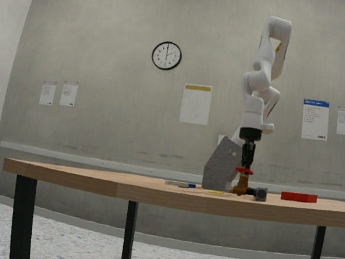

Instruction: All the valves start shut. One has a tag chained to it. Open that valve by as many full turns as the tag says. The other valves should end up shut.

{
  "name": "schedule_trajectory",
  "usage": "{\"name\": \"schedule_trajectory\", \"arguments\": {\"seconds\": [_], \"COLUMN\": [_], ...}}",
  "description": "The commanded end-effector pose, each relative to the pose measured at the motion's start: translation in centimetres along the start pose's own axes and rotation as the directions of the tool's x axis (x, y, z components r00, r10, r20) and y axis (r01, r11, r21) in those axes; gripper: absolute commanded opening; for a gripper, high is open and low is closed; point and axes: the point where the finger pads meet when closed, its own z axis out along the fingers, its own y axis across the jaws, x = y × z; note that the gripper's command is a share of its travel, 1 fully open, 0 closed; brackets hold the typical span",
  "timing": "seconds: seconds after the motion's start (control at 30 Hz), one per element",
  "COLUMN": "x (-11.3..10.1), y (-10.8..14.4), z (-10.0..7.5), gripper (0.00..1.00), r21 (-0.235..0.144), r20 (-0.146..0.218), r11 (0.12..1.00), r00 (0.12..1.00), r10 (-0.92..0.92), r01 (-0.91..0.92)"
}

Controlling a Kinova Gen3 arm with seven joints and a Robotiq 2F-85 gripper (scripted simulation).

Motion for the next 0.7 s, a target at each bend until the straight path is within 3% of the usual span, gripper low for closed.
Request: {"name": "schedule_trajectory", "arguments": {"seconds": [0.0,0.33,0.67], "x": [-0.03,-0.03,-0.03], "y": [0.07,0.07,0.07], "z": [-0.08,-0.08,-0.07], "gripper": [0.52,0.52,0.52], "r21": [-0.002,-0.002,-0.001], "r20": [0.001,0.001,0.001], "r11": [1.0,0.983,0.904], "r00": [1.0,0.983,0.904], "r10": [-0.006,-0.182,-0.427], "r01": [0.006,0.182,0.427]}}
